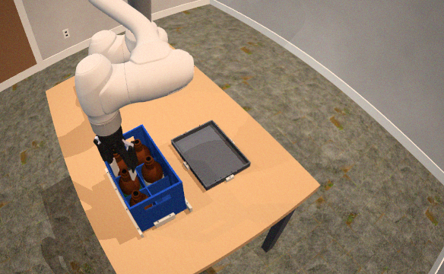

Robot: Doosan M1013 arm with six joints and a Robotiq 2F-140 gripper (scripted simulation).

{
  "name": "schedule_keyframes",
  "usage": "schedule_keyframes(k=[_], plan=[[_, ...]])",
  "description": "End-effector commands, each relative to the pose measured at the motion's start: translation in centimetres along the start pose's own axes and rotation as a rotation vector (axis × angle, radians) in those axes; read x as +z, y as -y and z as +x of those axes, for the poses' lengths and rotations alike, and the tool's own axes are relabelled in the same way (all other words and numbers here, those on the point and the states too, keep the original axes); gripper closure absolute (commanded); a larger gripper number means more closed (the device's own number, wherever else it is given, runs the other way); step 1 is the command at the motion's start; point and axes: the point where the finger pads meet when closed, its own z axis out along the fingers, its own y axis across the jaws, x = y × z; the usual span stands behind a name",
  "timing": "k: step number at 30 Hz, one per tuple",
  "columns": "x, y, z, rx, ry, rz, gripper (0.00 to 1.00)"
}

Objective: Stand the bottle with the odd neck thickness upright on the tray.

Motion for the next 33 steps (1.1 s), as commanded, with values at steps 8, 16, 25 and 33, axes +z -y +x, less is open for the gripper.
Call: schedule_keyframes(k=[8,16,25,33], plan=[[0.0,0.0,0.0,0.000,0.000,0.000,0.62],[-0.1,0.0,0.0,0.000,0.000,0.000,0.62],[-1.1,0.0,0.0,0.000,0.000,0.000,0.62],[-3.4,0.0,0.0,0.000,0.000,0.000,0.62]])
